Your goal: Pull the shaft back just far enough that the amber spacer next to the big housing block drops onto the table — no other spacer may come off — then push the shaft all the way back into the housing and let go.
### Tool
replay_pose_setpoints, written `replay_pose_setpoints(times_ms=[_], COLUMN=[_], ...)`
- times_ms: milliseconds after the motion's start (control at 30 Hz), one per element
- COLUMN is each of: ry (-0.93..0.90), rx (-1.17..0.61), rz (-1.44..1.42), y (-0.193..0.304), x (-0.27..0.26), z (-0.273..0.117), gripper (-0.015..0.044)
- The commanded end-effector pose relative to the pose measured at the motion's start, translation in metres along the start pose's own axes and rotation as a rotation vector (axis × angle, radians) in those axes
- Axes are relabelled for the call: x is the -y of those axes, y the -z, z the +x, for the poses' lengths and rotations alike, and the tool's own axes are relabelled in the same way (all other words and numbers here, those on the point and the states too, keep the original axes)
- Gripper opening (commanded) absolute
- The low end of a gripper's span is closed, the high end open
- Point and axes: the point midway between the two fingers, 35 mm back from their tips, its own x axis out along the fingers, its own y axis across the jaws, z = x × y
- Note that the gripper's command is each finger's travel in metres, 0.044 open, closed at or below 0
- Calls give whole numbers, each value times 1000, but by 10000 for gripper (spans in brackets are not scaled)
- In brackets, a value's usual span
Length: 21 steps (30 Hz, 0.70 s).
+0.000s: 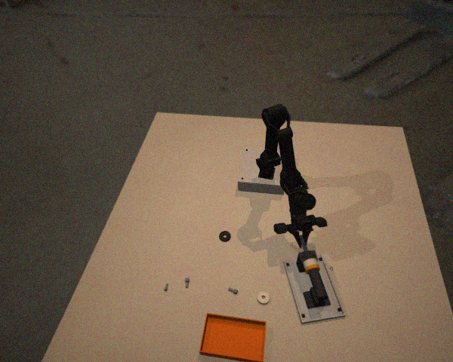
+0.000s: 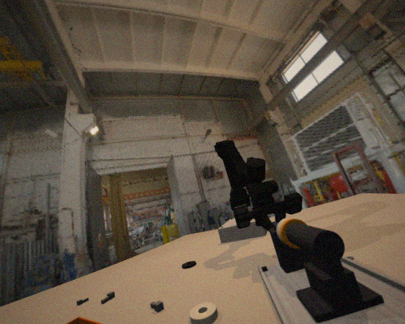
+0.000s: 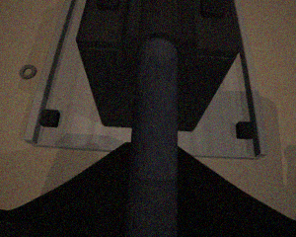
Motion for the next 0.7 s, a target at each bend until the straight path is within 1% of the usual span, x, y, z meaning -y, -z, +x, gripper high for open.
replay_pose_setpoints(times_ms=[0,667], ry=[3,3], rx=[0,-1], rz=[3,3], y=[1,3], x=[0,0], z=[-1,-2], gripper=[0,0])
